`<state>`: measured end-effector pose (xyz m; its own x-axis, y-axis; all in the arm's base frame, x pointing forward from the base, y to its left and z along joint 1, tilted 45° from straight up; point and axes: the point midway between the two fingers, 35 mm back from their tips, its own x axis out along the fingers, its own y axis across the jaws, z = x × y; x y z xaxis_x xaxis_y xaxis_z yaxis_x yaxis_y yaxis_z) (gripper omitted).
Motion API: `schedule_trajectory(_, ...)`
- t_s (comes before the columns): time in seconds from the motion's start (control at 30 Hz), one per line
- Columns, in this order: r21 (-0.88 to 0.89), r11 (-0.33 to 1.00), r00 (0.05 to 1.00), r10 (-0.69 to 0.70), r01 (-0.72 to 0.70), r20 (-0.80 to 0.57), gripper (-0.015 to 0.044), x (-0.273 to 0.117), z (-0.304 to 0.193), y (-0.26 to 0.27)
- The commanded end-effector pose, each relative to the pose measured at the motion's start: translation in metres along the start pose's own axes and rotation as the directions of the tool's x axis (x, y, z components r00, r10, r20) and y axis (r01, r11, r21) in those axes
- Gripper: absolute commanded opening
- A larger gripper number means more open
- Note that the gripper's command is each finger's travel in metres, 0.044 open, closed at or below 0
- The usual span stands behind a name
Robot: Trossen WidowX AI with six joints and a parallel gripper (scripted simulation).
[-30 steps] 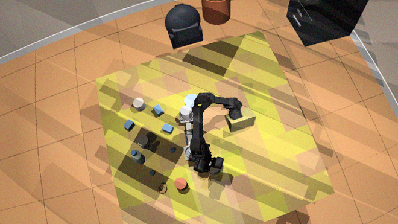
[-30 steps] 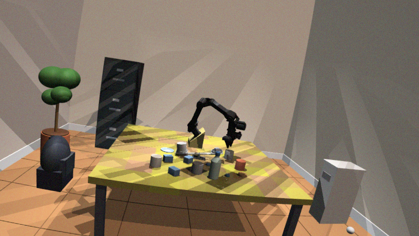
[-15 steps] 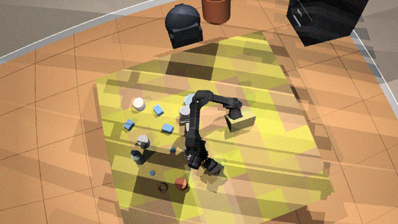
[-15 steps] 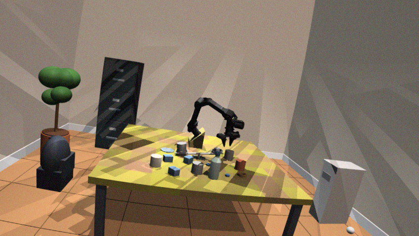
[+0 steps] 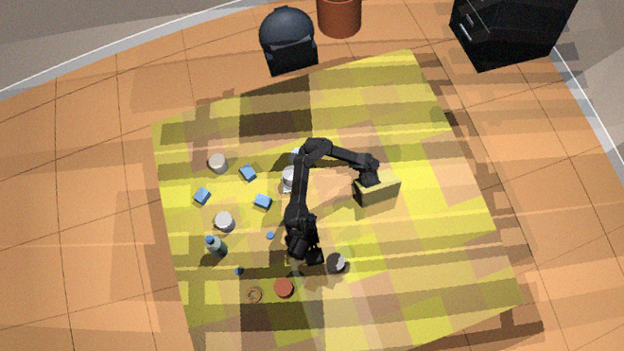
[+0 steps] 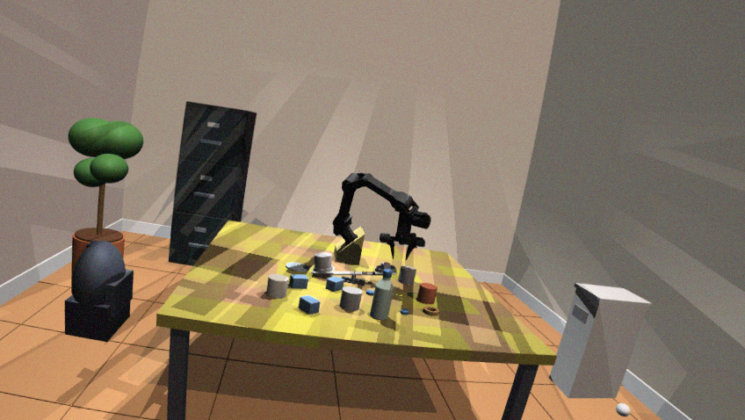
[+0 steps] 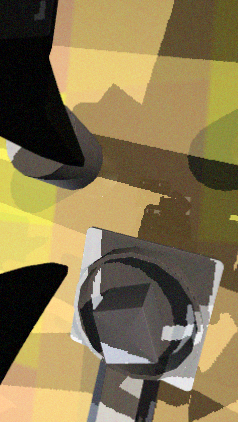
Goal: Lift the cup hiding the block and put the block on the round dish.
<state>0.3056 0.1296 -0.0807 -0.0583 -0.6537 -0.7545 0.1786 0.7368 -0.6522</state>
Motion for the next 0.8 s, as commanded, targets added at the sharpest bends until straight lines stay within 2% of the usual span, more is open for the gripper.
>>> schedule_trajectory(0.0,0.123,0.992,1.000,-0.007,0.007,0.004,0.0260,-0.002,0.005,-0.006)
schedule_trajectory(0.37,0.482,0.876,1.000,-0.023,0.016,0.009,0.0260,-0.008,0.017,-0.023)
schedule_trajectory(0.77,0.794,0.608,0.999,-0.041,0.014,0.014,0.0260,-0.015,0.029,-0.042)
